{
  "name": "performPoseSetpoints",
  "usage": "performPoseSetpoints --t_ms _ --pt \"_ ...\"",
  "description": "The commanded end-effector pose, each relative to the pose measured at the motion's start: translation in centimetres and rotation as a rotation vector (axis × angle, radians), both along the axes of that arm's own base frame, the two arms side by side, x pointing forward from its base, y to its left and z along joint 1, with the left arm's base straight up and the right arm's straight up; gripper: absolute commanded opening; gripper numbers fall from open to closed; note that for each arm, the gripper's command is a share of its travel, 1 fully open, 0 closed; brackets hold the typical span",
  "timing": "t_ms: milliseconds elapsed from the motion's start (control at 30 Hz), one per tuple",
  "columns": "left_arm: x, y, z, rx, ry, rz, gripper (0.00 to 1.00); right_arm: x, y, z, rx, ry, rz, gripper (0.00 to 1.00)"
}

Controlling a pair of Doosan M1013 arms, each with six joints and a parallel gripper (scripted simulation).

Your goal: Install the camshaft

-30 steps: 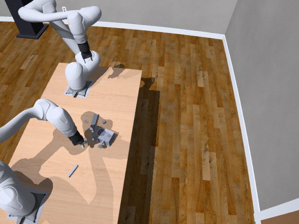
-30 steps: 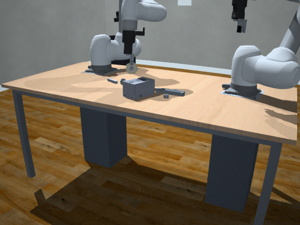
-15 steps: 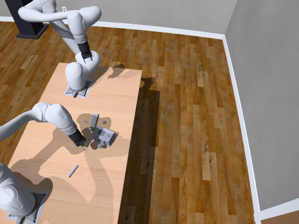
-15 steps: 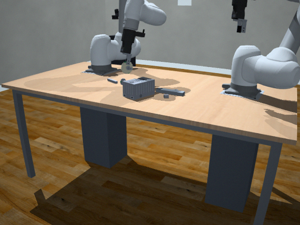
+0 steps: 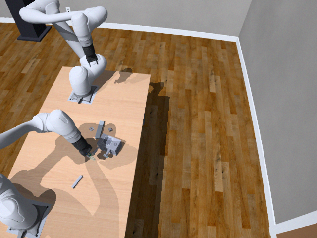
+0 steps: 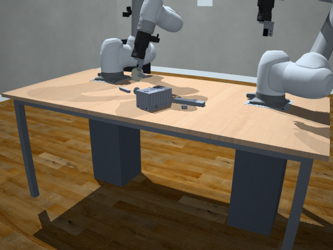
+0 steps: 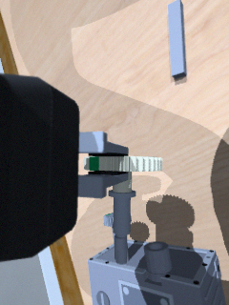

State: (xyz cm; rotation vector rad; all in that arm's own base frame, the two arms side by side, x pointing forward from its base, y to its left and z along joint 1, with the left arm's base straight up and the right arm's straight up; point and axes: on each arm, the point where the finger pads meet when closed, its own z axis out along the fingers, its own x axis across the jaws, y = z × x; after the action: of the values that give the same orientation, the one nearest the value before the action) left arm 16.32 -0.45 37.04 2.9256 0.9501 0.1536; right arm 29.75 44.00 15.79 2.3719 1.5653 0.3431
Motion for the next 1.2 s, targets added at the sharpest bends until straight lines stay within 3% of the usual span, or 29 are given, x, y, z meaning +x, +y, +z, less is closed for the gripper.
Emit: performPoseSetpoints --t_ms 0,533,1167 --pt "0.03 0.00 0.04 0.000 -0.001 0.000 1.00 0.16 -0.30 -0.09 -0.027 -0.022 0.066 0.29" --pt "0.03 0.00 0.04 0.000 -0.001 0.000 1.00 0.65 -0.72 0.08 -0.067 -0.052 0.158 0.29" --pt "0.03 0.00 0.04 0.000 -0.001 0.000 1.00 0.74 -0.75 -0.21 -0.069 -0.054 0.161 0.29"
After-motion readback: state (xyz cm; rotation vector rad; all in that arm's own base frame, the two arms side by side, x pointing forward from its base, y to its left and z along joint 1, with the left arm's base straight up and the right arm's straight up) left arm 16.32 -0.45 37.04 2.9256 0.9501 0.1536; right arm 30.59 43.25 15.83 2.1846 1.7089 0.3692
